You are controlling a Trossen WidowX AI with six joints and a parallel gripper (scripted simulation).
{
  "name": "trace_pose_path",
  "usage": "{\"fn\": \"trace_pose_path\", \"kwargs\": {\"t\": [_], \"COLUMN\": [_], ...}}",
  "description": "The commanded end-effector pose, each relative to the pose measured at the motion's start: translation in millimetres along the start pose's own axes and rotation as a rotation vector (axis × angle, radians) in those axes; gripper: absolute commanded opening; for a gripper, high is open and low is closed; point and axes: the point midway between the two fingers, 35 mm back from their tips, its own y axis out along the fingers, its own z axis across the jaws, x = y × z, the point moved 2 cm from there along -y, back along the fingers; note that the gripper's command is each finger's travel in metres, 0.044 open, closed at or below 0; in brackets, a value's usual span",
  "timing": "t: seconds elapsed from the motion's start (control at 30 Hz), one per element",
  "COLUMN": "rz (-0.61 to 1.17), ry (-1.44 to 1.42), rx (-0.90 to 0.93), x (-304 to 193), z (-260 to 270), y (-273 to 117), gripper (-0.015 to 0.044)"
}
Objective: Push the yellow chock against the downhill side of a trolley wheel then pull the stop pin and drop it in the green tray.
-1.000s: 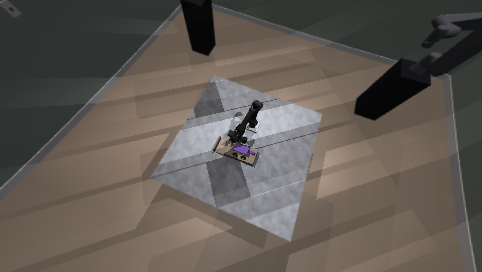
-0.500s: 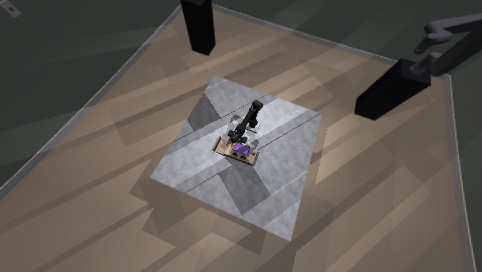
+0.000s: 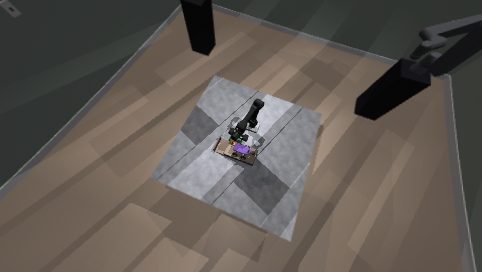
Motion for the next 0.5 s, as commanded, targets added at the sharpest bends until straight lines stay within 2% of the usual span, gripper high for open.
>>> {"fn": "trace_pose_path", "kwargs": {"t": [0.0,0.33,0.47], "rz": [0.015,0.015,0.006], "ry": [0.006,0.006,0.002], "rx": [0.008,0.008,0.002], "x": [0,0,1], "z": [3,7,6], "y": [-16,-40,-34], "gripper": [0.0440,0.0440,0.0440]}}
